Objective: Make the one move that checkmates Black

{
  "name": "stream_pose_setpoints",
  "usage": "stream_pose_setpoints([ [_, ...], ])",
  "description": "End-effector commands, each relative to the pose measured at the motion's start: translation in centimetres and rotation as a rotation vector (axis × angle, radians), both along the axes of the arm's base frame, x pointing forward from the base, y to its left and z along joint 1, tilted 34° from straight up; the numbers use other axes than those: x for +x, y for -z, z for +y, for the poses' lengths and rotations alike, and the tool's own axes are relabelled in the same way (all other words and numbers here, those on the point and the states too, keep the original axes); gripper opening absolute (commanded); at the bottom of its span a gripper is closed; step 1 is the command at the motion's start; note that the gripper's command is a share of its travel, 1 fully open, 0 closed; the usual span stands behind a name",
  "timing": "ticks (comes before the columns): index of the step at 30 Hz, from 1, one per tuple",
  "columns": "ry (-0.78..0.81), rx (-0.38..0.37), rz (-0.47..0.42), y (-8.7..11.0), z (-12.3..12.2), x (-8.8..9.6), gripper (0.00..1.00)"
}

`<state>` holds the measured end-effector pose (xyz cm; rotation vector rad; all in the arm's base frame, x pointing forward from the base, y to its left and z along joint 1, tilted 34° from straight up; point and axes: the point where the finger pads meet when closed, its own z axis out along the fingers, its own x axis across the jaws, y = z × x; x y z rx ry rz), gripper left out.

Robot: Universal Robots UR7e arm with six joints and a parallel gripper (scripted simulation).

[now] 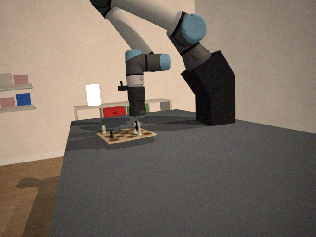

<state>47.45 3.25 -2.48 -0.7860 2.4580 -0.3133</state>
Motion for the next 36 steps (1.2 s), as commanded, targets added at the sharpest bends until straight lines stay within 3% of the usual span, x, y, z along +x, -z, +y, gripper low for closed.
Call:
stream_pose_setpoints([
  [1,0.000,0.000,-0.002,0.0,0.0,0.1,0.00],
  [21,0.000,0.000,-0.003,-0.1,0.0,0.1,0.00],
  [36,0.001,0.000,0.000,-1.3,0.1,-0.9,0.00],
])
